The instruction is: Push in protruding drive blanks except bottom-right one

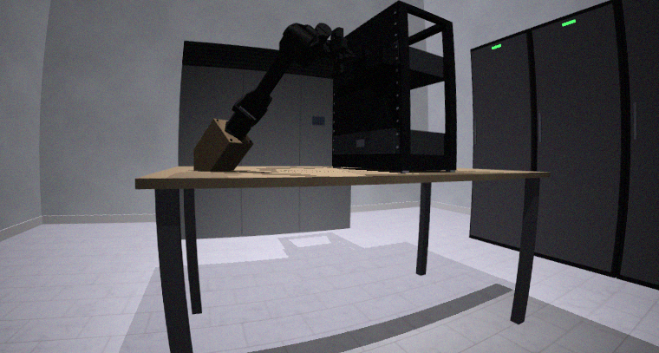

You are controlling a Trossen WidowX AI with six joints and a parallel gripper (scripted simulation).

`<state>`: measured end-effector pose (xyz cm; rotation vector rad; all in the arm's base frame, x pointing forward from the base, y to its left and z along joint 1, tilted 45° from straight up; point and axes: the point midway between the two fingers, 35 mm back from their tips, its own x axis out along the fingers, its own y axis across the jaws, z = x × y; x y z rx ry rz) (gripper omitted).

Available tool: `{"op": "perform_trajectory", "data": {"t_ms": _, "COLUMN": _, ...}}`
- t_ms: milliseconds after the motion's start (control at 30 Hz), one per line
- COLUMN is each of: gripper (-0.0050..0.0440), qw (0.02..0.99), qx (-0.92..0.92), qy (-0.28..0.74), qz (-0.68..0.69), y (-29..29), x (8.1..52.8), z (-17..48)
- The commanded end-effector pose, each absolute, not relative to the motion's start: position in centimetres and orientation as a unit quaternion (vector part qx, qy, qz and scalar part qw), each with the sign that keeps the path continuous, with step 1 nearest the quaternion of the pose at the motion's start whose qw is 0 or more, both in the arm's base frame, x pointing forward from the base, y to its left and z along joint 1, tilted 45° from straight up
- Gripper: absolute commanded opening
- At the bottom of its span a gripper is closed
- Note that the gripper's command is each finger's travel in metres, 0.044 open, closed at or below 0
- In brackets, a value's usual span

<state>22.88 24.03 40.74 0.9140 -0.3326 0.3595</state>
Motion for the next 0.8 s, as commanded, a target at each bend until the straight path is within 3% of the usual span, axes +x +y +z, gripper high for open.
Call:
{"op": "perform_trajectory", "data": {"t_ms": 0, "gripper": 0.0, "qw": 0.866, "qx": 0.44, "qy": -0.161, "qz": 0.174, "y": 24.1, "x": 22.9, "z": 41.1}}
{"op": "perform_trajectory", "data": {"t_ms": 767, "gripper": 0.0, "qw": 0.866, "qx": 0.44, "qy": -0.161, "qz": 0.174, "y": 24.3, "x": 24.4, "z": 42.0}}
